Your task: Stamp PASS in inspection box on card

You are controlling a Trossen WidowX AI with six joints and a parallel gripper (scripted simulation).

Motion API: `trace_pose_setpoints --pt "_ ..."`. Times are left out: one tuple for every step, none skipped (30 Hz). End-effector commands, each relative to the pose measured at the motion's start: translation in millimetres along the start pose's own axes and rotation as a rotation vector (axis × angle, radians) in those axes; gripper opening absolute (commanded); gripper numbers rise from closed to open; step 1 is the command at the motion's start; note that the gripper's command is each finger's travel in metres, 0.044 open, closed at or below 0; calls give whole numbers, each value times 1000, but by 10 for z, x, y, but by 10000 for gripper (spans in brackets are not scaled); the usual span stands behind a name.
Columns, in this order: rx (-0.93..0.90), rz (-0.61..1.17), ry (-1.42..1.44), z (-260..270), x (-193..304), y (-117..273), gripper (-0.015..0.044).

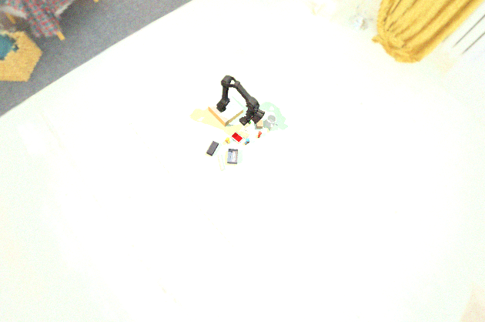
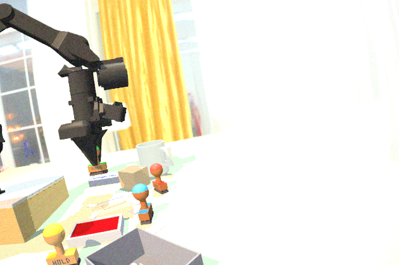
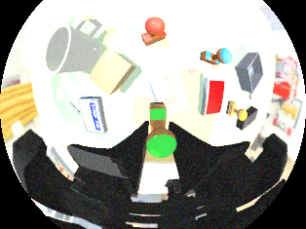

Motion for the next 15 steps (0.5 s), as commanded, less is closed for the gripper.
trace_pose_setpoints --pt "-2 -6 2 -154 -47 15 0" --pt "-1 -6 2 -199 -55 15 0" --pt "-1 -6 2 -243 -61 14 0" --pt "0 -6 2 -288 -67 14 0" --pt "0 -6 2 -333 -72 13 0" --pt "0 -6 2 -378 -76 13 0" --pt "1 -5 2 -423 -79 13 0" --pt "1 -5 2 -469 -82 12 0" --pt "2 -5 2 -514 -84 12 0" --pt "2 -5 2 -560 -85 12 0" --pt "2 -5 2 -606 -85 12 0" --pt "3 -5 2 -652 -84 12 0" --pt "3 -5 2 -698 -83 11 0" --pt "3 -5 2 -744 -81 11 0" --pt "4 -5 2 -790 -78 11 0"
Point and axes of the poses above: the point midway between the two fingers, 35 mm back from their tips, its own y axis back along the fingers, its own z axis across the jaws, x = y × z, the point moved 8 cm from there along y, back along the fingers, and after that the axes turned 10 degrees about y, right-handed, at the moved point
